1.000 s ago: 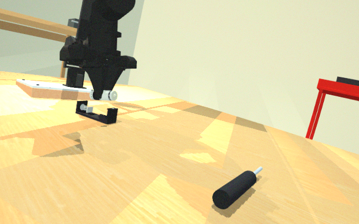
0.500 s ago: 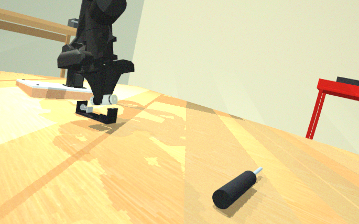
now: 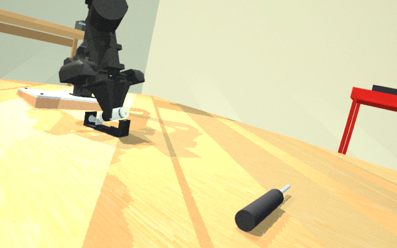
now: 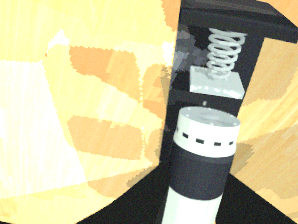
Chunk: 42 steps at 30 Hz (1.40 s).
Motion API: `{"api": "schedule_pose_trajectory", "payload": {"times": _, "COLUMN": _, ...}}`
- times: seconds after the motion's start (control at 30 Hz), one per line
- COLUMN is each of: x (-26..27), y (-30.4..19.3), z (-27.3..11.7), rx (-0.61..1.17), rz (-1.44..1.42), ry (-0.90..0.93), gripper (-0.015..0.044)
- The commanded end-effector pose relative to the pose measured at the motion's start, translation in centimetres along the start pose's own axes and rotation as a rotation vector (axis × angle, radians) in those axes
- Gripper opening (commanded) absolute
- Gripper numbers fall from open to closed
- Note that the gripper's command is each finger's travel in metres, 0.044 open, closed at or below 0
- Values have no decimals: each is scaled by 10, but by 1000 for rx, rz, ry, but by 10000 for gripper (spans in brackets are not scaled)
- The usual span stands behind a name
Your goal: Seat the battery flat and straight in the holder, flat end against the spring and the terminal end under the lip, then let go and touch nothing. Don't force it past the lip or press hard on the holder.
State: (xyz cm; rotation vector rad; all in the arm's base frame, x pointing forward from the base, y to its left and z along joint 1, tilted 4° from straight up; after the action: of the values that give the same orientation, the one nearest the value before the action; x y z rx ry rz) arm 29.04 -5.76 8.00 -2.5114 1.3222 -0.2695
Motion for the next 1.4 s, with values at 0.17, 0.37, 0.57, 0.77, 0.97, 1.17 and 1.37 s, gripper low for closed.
{"api": "schedule_pose_trajectory", "payload": {"times": 0.17, "x": -2, "y": 8, "z": 3, "rx": 69, "rz": -7, "ry": 11, "gripper": 69}}
{"api": "schedule_pose_trajectory", "payload": {"times": 0.37, "x": -3, "y": 14, "z": 4, "rx": 112, "rz": -10, "ry": 17, "gripper": 69}}
{"api": "schedule_pose_trajectory", "payload": {"times": 0.57, "x": -4, "y": 17, "z": 5, "rx": 129, "rz": -12, "ry": 19, "gripper": 69}}
{"api": "schedule_pose_trajectory", "payload": {"times": 0.77, "x": -5, "y": 24, "z": 4, "rx": 129, "rz": -11, "ry": 18, "gripper": 69}}
{"api": "schedule_pose_trajectory", "payload": {"times": 0.97, "x": -6, "y": 31, "z": 2, "rx": 129, "rz": -11, "ry": 17, "gripper": 69}}
{"api": "schedule_pose_trajectory", "payload": {"times": 1.17, "x": -7, "y": 35, "z": 0, "rx": 128, "rz": -12, "ry": 18, "gripper": 69}}
{"api": "schedule_pose_trajectory", "payload": {"times": 1.37, "x": -8, "y": 38, "z": -1, "rx": 123, "rz": -12, "ry": 21, "gripper": 69}}
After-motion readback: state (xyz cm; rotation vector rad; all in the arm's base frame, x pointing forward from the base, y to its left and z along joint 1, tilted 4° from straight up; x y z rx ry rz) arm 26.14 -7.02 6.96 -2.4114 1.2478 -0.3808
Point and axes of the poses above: the point midway between the two fingers, 35 mm back from their tips, its own z axis out along the fingers, its own x axis across the jaws, y = z × x, the point moved 6 cm from there along -z, back along the fingers, and after that the axes turned 11 degrees about -z, right-handed, at the moved point
